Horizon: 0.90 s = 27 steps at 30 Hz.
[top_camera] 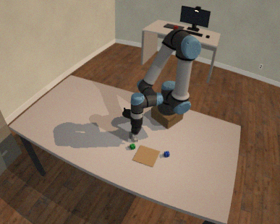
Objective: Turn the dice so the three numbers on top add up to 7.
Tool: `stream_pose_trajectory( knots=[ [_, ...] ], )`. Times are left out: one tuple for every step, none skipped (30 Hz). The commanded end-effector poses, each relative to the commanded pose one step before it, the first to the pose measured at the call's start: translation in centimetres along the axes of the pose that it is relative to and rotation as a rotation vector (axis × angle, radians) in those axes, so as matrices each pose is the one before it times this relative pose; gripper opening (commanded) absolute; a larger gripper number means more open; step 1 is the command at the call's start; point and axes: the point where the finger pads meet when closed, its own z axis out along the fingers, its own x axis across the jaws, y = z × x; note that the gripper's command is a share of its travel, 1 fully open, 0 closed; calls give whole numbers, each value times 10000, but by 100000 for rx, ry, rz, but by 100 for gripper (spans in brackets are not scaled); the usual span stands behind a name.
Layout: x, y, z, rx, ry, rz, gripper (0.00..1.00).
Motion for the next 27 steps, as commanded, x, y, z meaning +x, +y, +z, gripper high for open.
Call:
stream_pose_trajectory(
  knots=[
    [-4096,378,-289,75,-98,-5,100],
    [0,0,0,0,0,0,100],
    [0,0,0,0,0,0,100],
    [-2458,418,-1,0,0,0,100],
    [-3105,541,4,0,0,0,100],
    [-3759,636,-3,0,0,0,100],
    [-4346,743,-1,0,0,0,100],
    [-4865,833,0,0,0,0,100],
    [-5288,907,1,0,0,0,100],
    [-5533,951,1,0,0,0,100],
    [-5530,952,2,0,0,0,100],
    [-5348,916,0,0,0,0,100],
    [-5027,860,0,0,0,0,100],
    [-4582,788,1,0,0,0,100],
    [-4025,684,-2,0,0,0,100],
    [-3391,576,-1,0,0,0,100],
    [-2712,472,2,0,0,0,100],
    [-2010,337,-2,0,0,0,100],
    [0,0,0,0,0,0,100],
    [0,0,0,0,0,0,100],
    [-1347,234,1,0,0,0,100],
    [-760,135,1,0,0,0,100],
    [-306,55,1,0,0,0,100],
    [-47,8,0,0,0,0,100],
    [0,0,0,0,0,0,100],
    [0,0,0,0,0,0,100],
    [0,0,0,0,0,0,100]
  ],
)
